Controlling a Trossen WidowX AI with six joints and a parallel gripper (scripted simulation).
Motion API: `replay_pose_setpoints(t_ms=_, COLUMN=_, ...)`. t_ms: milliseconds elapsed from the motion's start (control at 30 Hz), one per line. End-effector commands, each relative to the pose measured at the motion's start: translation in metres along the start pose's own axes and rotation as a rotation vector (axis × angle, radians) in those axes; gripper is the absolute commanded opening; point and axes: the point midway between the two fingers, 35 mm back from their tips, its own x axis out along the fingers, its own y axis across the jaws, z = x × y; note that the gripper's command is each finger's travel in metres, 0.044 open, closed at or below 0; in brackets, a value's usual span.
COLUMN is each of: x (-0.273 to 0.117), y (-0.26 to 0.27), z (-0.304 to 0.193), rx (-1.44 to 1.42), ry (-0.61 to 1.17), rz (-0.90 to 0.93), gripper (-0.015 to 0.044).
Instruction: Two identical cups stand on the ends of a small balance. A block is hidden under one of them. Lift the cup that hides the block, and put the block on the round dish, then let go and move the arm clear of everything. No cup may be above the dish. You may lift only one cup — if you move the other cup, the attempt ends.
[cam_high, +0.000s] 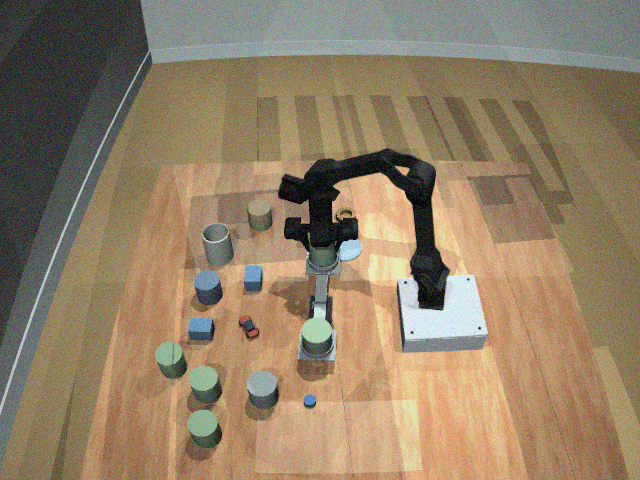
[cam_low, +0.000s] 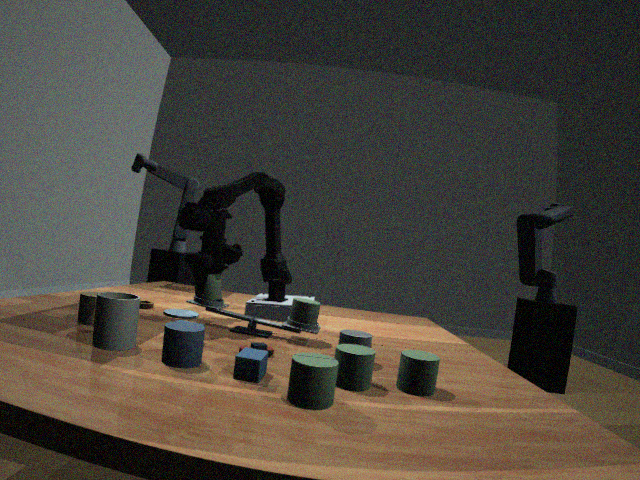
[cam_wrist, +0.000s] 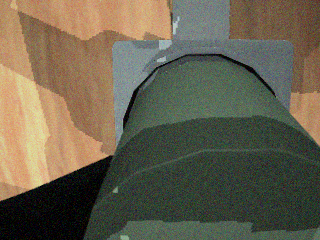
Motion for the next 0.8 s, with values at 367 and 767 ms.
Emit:
replay_pose_setpoints(t_ms=367, x=-0.025, y=-0.005, z=-0.004, rx=0.007, ry=0.016, rz=-0.02, gripper=0.0)
replay_pose_setpoints(t_ms=767, x=-0.04, y=-0.004, z=-0.003, rx=0.007, ry=0.016, rz=-0.02, gripper=0.0)
